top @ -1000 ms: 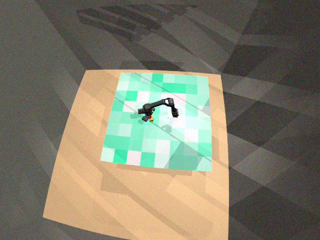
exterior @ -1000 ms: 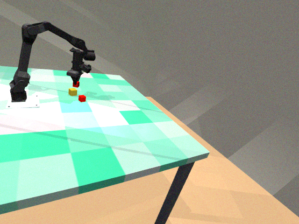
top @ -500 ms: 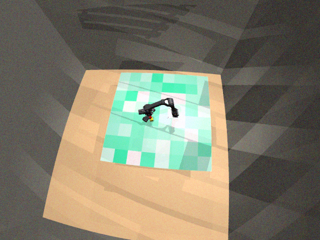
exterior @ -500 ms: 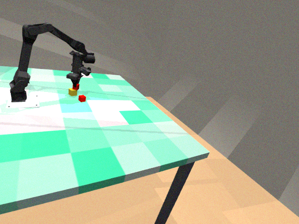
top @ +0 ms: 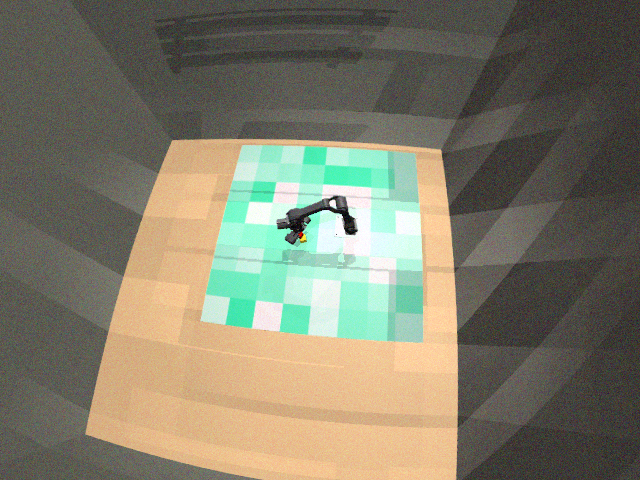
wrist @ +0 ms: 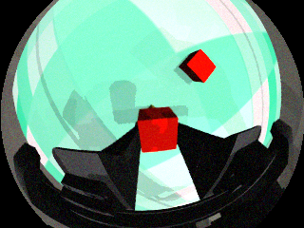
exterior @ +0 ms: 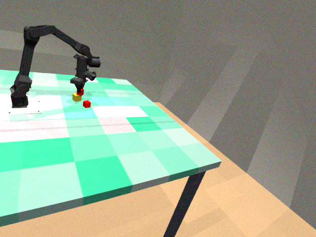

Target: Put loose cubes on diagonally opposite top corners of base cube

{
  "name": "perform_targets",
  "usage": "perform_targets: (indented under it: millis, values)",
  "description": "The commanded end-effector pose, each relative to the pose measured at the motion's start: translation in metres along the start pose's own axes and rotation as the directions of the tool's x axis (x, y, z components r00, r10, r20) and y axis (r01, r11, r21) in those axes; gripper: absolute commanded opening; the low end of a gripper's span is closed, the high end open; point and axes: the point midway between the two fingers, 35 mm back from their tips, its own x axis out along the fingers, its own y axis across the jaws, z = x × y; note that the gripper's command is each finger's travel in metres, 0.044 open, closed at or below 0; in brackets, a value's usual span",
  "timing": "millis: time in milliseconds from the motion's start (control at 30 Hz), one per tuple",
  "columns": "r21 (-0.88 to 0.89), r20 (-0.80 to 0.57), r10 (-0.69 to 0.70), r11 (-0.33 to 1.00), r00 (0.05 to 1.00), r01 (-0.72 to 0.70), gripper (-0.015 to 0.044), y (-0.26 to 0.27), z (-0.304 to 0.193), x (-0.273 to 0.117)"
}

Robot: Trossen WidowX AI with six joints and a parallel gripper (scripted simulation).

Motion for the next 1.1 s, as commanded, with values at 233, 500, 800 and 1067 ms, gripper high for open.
perform_targets:
  millis: [233, 500, 800, 1067]
  values:
    - [-0.003, -0.004, 0.003, 1.0, 1.0, -0.003, 0.0205, 0.001, 0.0, 0.001]
    - [0.0, 0.0, 0.0, 1.0, 1.0, 0.0, 0.0205, 0.0, 0.0, -0.011]
    - [0.0, 0.0, 0.0, 1.0, 1.0, 0.0, 0.0205, 0.0, 0.0, -0.024]
    - [0.0, 0.0, 0.0, 1.0, 1.0, 0.0, 0.0205, 0.0, 0.0, -0.03]
